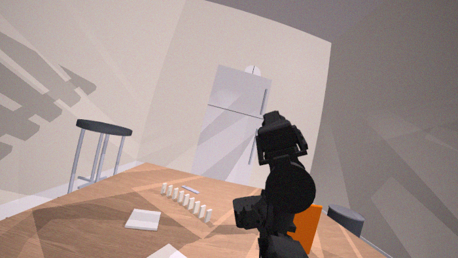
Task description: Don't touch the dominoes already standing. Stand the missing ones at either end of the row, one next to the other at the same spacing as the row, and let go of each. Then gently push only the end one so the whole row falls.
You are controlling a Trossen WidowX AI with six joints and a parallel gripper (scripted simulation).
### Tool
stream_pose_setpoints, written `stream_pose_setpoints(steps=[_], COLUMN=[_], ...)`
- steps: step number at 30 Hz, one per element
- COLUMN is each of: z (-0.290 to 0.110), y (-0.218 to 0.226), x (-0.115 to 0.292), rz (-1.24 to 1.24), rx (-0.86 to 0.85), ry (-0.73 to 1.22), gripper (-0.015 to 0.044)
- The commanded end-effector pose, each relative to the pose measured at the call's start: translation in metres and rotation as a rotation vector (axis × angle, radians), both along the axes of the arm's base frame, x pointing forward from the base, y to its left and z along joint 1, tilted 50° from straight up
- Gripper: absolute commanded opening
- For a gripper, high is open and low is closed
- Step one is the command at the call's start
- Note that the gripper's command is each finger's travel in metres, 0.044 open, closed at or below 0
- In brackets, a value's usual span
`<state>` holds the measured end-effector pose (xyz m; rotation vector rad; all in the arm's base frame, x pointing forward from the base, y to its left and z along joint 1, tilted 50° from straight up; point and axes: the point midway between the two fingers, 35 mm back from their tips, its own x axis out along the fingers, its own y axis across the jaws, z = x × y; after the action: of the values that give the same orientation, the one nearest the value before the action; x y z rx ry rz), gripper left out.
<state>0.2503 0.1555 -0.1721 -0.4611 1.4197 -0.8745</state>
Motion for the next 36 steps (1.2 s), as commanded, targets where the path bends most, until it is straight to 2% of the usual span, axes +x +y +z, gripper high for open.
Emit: stream_pose_setpoints(steps=[1,9,19,28,36], z=[0.032,0.039,0.145,0.236,0.245], y=[0.031,0.027,-0.054,-0.152,-0.163], x=[-0.001,0.005,0.058,0.057,0.053], rz=[-0.004,0.0,-0.144,-0.32,-0.339], rx=[0.01,0.018,0.021,-0.037,-0.046], ry=[-0.011,-0.017,-0.195,-0.382,-0.401], gripper=[0.0107,0.0107,0.0107,0.0107,0.0107])
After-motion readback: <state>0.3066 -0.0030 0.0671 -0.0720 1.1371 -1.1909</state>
